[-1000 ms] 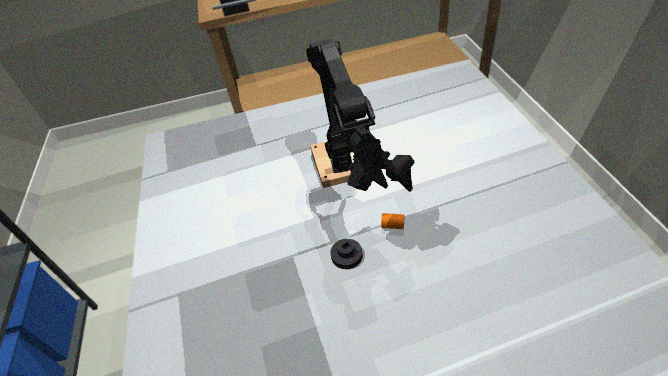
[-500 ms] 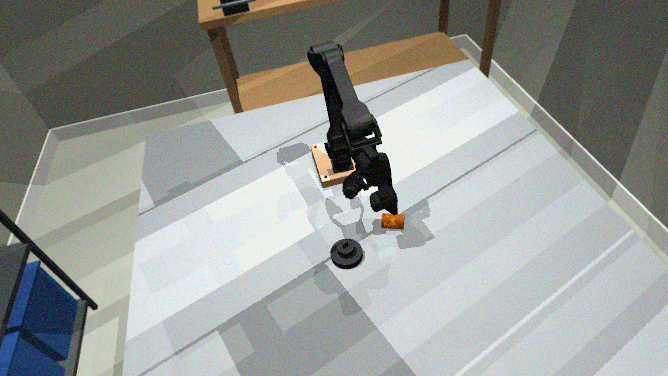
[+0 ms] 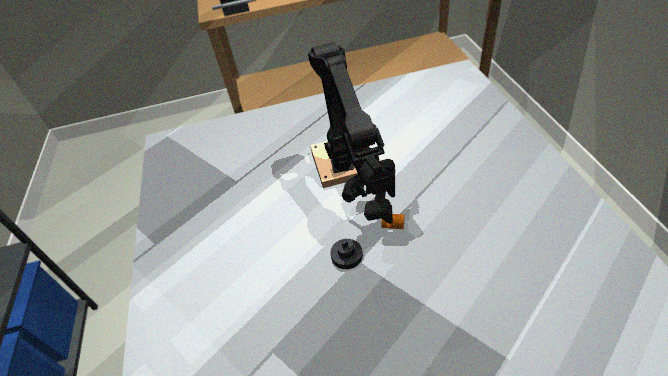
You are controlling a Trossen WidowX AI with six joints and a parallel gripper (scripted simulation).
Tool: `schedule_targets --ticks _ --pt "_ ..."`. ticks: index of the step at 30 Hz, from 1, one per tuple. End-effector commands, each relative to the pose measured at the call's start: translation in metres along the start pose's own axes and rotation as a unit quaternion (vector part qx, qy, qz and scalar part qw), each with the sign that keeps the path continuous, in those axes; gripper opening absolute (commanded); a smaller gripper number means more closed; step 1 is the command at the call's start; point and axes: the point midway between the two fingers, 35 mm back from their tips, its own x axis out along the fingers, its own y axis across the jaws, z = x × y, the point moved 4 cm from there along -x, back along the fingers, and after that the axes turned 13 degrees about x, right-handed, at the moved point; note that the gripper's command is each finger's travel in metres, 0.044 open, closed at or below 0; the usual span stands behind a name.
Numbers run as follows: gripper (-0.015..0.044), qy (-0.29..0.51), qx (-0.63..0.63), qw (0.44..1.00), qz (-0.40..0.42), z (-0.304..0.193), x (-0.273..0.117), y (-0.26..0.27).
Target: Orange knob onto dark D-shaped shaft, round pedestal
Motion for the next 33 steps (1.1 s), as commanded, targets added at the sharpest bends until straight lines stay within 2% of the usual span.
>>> schedule_targets --ticks 1,33 --pt "0.044 -0.006 0.007 1.0 -0.004 0.007 0.013 -0.001" --pt "0.044 -0.006 0.007 1.0 -0.004 0.022 0.056 0.003"
